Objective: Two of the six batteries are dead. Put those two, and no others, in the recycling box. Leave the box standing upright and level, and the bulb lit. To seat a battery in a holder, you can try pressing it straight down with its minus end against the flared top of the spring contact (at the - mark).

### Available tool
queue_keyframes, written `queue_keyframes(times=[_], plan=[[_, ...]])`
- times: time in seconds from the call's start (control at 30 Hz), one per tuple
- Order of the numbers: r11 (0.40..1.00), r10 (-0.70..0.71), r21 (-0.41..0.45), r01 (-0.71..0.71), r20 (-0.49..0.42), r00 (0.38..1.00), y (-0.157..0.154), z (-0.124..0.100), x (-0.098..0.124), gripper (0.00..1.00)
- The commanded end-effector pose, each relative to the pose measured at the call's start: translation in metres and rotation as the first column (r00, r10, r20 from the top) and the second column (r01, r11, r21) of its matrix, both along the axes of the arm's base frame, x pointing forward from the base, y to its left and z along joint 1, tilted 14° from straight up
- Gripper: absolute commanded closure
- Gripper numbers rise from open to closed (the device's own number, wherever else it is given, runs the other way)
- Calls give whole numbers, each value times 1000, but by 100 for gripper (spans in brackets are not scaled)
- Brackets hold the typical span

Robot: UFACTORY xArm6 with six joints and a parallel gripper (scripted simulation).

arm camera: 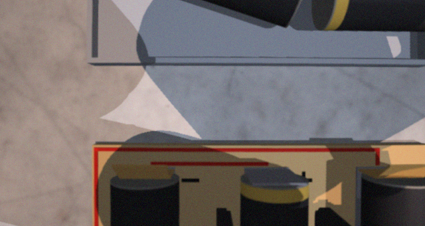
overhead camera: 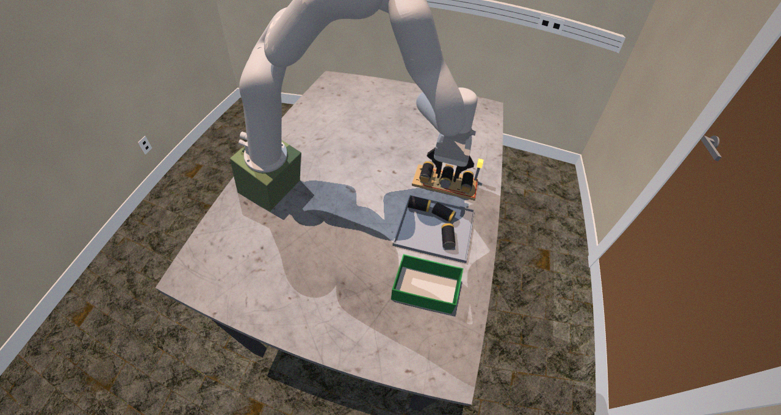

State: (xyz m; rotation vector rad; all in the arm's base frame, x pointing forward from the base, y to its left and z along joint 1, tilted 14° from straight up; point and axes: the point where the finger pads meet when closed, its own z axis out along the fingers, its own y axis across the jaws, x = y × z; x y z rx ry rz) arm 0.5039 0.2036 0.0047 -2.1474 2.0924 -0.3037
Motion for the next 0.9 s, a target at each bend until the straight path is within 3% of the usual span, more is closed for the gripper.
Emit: queue_keyframes(times=[0.0,0.63,0.87], plan=[[1000,0,2,0,4,1000,1,2,1,49],[1000,0,2,0,4,1000,1,5,0,49],[1000,0,2,0,4,1000,2,30,-6,49]])
